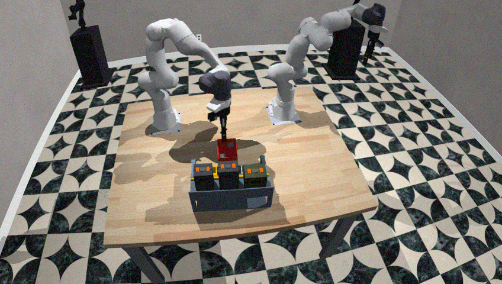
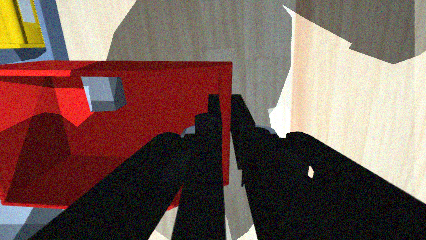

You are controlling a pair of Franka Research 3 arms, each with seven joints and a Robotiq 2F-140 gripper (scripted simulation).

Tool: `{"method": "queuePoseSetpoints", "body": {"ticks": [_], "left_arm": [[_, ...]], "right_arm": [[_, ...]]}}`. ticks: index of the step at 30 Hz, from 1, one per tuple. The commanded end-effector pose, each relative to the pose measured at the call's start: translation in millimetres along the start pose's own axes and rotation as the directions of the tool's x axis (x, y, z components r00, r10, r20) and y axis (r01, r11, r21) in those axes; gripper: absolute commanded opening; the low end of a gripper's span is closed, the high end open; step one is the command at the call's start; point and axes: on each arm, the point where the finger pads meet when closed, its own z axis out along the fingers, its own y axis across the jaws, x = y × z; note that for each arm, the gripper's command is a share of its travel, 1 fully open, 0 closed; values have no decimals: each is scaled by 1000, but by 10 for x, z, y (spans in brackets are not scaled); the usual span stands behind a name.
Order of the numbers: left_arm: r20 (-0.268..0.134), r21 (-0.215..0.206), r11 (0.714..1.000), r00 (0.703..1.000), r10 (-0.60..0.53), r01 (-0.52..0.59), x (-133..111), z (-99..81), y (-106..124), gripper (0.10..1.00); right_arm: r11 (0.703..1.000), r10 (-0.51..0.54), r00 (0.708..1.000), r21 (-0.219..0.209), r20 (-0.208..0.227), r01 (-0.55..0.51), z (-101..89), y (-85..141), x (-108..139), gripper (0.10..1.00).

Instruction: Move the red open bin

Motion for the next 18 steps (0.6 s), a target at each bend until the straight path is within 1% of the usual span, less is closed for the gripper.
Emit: {"method": "queuePoseSetpoints", "body": {"ticks": [1,18], "left_arm": [[0,0,1000,1000,0,0,0,-1,0,1000],[0,0,1000,1000,0,0,0,-1,0,1000]], "right_arm": [[1000,-7,1000,-4,1,7,2,43,0,99],[1000,-7,1000,-4,1,7,1,145,0,99]]}}
